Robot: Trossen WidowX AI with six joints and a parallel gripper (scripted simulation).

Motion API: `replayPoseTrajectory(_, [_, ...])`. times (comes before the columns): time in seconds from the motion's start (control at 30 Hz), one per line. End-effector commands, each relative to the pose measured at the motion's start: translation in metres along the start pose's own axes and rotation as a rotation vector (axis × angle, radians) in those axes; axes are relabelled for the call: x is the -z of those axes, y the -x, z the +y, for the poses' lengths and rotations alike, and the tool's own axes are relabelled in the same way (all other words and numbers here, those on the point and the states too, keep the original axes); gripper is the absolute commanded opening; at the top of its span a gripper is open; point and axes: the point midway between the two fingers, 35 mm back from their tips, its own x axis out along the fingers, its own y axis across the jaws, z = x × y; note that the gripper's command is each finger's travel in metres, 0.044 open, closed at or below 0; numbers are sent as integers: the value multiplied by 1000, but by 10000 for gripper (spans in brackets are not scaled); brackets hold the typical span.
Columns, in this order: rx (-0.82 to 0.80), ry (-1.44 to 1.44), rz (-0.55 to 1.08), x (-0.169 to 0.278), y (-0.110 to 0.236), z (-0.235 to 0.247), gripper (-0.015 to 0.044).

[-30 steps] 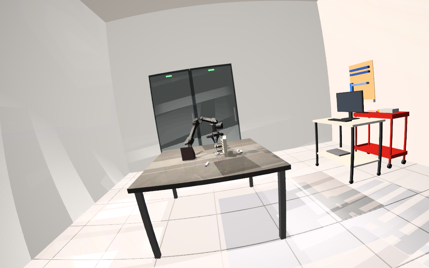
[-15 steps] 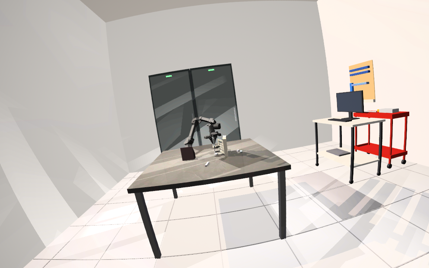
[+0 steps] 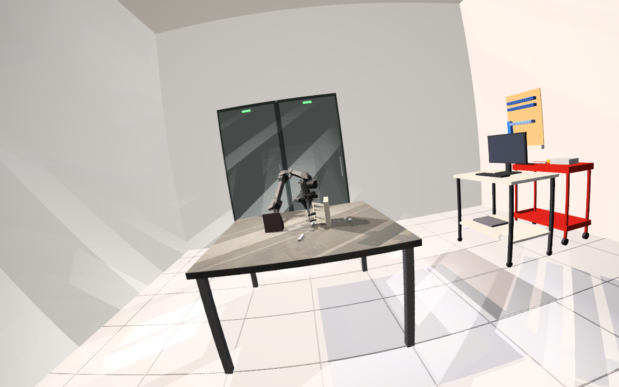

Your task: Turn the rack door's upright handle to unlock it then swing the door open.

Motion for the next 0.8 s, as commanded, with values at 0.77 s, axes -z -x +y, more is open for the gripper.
replayPoseTrajectory(0.77, [3,407,-5,-24,0,-53,9])
